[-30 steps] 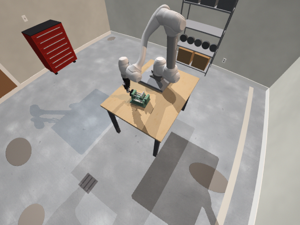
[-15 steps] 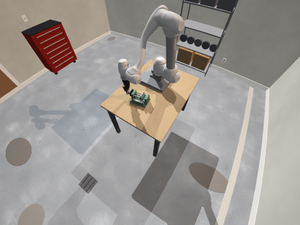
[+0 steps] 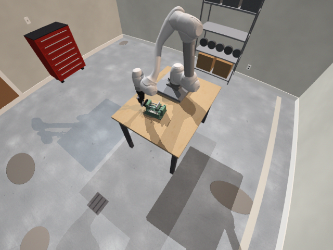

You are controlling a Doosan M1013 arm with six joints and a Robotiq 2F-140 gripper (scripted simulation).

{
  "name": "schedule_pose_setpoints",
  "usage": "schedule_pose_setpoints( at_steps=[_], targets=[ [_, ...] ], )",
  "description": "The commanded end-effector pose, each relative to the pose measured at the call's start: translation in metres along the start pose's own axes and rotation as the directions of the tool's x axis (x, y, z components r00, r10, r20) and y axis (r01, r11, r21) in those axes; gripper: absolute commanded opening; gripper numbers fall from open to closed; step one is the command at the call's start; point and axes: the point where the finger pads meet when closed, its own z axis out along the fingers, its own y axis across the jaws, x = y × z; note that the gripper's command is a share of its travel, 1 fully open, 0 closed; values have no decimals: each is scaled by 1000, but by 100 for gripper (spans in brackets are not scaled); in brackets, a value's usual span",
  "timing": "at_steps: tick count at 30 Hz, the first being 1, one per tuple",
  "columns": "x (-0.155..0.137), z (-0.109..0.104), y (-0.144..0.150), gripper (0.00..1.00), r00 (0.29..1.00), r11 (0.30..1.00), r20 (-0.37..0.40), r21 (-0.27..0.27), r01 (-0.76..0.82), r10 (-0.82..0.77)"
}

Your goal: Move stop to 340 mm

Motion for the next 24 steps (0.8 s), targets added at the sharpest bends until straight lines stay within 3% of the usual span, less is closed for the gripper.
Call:
schedule_pose_setpoints(
  at_steps=[1, 11, 24],
  targets=[
    [-1, 10, 9, 4, 1000, 1000, 5, -5, -3, 3],
    [-1, 13, 29, 4, 1000, 1000, 5, -5, -3, 3],
    [-1, 1, 48, 4, 1000, 1000, 5, -5, -3, 3]
  ],
)
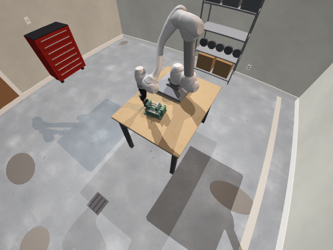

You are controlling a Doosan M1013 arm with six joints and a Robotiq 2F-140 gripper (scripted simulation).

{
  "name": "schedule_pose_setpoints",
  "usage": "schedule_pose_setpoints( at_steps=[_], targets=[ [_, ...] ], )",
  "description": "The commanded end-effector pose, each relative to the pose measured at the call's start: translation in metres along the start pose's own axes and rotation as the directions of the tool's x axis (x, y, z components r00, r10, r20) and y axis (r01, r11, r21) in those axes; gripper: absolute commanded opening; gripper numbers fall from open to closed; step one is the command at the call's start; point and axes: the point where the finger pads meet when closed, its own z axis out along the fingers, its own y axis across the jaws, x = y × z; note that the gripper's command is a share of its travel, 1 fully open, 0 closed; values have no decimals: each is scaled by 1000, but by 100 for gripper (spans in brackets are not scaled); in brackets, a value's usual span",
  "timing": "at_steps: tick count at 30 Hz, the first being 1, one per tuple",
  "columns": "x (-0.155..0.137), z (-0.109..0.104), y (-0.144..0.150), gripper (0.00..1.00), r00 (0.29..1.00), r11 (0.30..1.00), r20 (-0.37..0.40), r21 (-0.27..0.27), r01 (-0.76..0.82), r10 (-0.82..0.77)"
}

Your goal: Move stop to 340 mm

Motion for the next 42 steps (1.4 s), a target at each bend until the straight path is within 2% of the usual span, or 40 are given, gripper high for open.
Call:
schedule_pose_setpoints(
  at_steps=[1, 19, 28, 42],
  targets=[
    [-1, -4, 7, 4, 1000, 1000, 4, -2, -4, 4],
    [-1, -32, 11, 4, 1000, 1000, 4, -2, -4, 4],
    [-1, -50, -5, 4, 1000, 1000, 4, -2, -4, 4],
    [-1, -50, -30, 4, 1000, 1000, 4, -2, -4, 4]
  ],
)
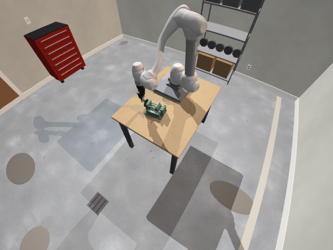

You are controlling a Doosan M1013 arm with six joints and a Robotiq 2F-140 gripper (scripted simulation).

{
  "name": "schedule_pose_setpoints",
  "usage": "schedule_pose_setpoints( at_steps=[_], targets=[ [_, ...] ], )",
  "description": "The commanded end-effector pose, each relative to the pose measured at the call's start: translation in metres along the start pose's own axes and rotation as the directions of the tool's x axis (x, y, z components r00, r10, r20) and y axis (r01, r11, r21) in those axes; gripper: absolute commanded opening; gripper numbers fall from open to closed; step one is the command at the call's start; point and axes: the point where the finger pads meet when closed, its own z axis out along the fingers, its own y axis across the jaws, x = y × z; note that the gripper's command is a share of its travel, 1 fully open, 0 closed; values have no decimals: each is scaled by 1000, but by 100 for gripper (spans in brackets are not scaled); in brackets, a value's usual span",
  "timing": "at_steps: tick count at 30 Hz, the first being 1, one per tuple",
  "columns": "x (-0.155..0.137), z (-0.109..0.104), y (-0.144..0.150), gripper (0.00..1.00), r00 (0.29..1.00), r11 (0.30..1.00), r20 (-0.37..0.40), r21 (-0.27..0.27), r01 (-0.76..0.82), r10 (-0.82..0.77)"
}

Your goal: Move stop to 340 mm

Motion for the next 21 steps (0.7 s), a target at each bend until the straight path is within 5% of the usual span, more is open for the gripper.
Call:
schedule_pose_setpoints(
  at_steps=[1, 21],
  targets=[
    [-1, 5, -8, 4, 1000, 1000, 3, 1, 0, 0],
    [-1, 26, -24, 4, 1000, 1000, 3, 1, 0, 0]
  ],
)
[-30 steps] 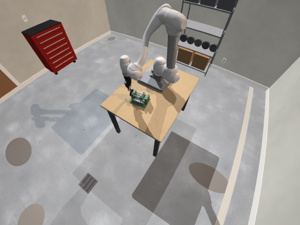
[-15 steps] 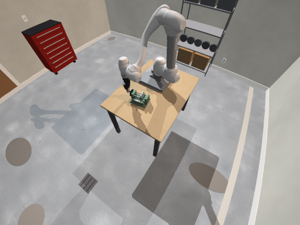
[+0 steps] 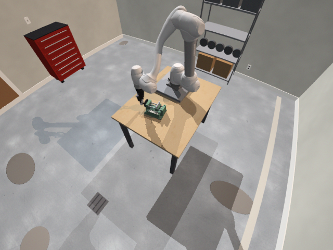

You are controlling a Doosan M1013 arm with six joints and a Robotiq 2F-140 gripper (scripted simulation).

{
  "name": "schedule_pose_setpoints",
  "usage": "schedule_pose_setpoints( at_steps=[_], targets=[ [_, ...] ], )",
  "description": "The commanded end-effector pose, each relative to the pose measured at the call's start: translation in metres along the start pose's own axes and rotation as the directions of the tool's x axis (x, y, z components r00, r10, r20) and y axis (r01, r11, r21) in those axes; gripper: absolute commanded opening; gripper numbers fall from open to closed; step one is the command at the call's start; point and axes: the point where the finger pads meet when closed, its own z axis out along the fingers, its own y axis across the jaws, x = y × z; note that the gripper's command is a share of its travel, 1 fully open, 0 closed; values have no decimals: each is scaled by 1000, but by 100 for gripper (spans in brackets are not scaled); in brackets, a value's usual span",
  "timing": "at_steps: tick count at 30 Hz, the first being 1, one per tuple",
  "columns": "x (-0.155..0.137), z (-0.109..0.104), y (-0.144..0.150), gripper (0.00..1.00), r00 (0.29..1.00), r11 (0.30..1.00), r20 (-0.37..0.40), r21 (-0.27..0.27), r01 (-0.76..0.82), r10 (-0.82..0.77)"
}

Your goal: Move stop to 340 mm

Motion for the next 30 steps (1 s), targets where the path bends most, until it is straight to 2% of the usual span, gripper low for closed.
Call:
schedule_pose_setpoints(
  at_steps=[1, 19, 30],
  targets=[
    [-1, 9, -1, 4, 1000, 1000, 3, -4, -2, 2],
    [-1, 36, 9, 4, 1000, 1000, 3, -4, -2, 2],
    [-2, 42, 21, 4, 1000, 1000, 3, -4, -2, 2]
  ],
)
